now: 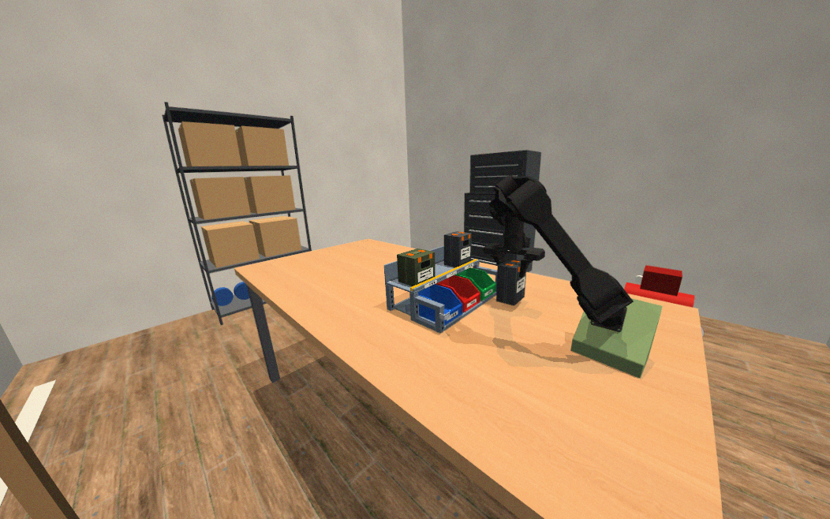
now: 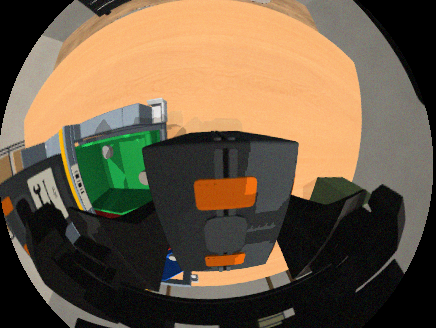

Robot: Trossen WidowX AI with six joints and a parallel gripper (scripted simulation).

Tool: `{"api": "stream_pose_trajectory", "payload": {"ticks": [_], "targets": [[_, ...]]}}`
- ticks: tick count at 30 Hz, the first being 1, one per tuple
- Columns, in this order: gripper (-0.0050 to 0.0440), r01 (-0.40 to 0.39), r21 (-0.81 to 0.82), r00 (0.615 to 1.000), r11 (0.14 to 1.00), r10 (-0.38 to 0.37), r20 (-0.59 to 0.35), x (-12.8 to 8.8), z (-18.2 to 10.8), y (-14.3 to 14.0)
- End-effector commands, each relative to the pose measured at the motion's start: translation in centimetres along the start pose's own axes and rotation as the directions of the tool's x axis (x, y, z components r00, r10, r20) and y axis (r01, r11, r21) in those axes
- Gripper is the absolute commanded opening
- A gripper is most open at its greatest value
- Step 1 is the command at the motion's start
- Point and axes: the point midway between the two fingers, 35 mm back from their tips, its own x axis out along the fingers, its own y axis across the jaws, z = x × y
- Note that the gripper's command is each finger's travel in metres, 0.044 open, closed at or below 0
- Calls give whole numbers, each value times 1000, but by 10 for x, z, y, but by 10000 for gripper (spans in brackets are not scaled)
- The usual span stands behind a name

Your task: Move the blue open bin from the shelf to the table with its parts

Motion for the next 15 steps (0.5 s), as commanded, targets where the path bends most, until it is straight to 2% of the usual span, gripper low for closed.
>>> {"api": "stream_pose_trajectory", "payload": {"ticks": [1, 12, 13, 15], "targets": [[0, -44, -6, 999, 999, 44, 30, -17, 0, 4], [0, -44, -6, 999, 999, 44, 30, -17, 0, 4], [0, -22, -10, 1000, 1000, 22, 18, -9, -1, 4], [0, -33, -8, 999, 999, 33, 24, -13, 0, 4]]}}
